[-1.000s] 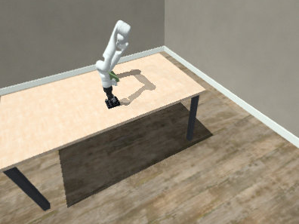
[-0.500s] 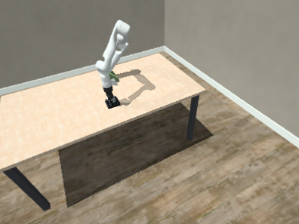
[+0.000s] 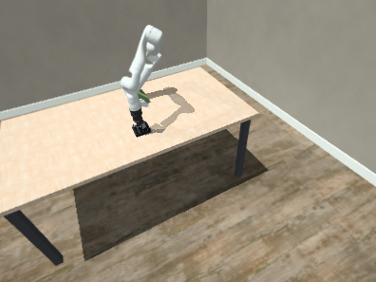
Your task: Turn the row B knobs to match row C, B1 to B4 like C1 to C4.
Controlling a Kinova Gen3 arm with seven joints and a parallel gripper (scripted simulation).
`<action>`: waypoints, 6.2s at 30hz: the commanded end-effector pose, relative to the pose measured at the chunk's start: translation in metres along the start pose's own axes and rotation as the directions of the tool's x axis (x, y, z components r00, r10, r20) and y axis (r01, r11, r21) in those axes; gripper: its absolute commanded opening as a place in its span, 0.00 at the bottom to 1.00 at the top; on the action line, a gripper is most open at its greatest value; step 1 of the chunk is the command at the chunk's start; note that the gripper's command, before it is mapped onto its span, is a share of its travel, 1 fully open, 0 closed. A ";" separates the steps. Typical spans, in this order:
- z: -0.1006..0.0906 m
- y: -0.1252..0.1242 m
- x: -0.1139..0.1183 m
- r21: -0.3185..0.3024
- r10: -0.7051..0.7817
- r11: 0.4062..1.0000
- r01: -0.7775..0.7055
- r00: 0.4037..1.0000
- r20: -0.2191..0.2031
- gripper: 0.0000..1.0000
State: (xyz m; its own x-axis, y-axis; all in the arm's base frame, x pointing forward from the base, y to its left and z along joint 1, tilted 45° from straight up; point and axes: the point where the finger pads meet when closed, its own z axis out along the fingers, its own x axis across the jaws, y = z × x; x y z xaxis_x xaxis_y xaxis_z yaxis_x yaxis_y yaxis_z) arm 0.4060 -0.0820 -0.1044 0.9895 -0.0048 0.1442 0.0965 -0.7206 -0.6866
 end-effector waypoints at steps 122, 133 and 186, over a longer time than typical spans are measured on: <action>-0.001 0.001 0.000 -0.003 -0.981 0.195 0.981 0.195 -0.001 0.46; -0.012 0.001 0.000 -0.003 -0.981 0.195 0.981 0.195 -0.001 0.46; -0.038 -0.008 -0.008 0.020 -0.872 0.489 0.872 0.489 -0.005 0.46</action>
State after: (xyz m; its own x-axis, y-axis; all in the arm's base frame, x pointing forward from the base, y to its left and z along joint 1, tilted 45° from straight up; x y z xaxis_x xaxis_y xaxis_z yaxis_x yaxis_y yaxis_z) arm 0.3926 -0.1034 -0.0736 0.3978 0.6202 0.6761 0.9126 -0.3434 -0.2219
